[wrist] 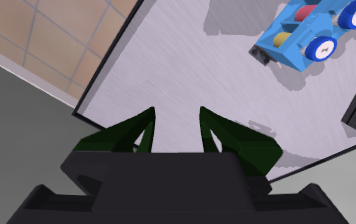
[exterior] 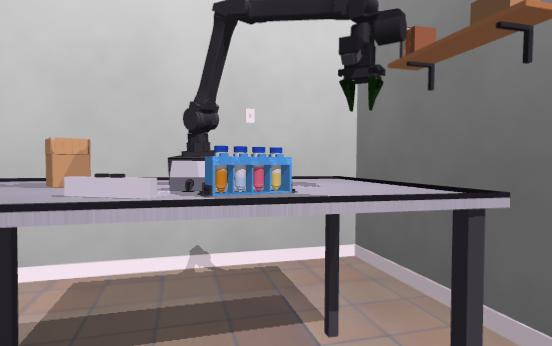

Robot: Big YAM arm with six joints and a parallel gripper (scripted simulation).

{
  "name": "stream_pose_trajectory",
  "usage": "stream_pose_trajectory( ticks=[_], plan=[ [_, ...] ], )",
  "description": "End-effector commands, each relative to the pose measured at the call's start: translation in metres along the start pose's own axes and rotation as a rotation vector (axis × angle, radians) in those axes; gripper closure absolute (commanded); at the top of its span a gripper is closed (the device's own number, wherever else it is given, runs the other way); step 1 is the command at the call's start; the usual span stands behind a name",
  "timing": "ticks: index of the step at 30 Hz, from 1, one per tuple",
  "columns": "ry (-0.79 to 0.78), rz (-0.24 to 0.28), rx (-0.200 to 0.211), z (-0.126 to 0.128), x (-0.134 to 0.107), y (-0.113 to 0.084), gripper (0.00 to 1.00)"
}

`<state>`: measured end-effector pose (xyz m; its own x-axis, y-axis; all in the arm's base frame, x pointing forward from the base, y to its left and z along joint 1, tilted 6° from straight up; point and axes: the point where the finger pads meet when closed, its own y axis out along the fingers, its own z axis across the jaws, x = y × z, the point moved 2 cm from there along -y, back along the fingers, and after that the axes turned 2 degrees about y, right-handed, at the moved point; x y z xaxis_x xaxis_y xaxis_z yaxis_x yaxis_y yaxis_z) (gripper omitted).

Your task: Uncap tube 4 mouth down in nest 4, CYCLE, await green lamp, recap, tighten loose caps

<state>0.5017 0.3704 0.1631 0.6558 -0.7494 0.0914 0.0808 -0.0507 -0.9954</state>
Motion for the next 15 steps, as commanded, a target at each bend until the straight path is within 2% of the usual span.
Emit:
stream_pose_trajectory(
  ticks=[1,4,6,15],
  plan=[
    [-0.066,0.0,0.053,-0.006,0.025,-0.02,0.51],
    [-0.078,-0.001,0.053,-0.013,0.038,-0.019,0.51],
    [-0.078,-0.001,0.053,-0.013,0.038,-0.019,0.51],
    [-0.171,-0.006,0.051,-0.039,0.074,-0.014,0.51]
  ],
)
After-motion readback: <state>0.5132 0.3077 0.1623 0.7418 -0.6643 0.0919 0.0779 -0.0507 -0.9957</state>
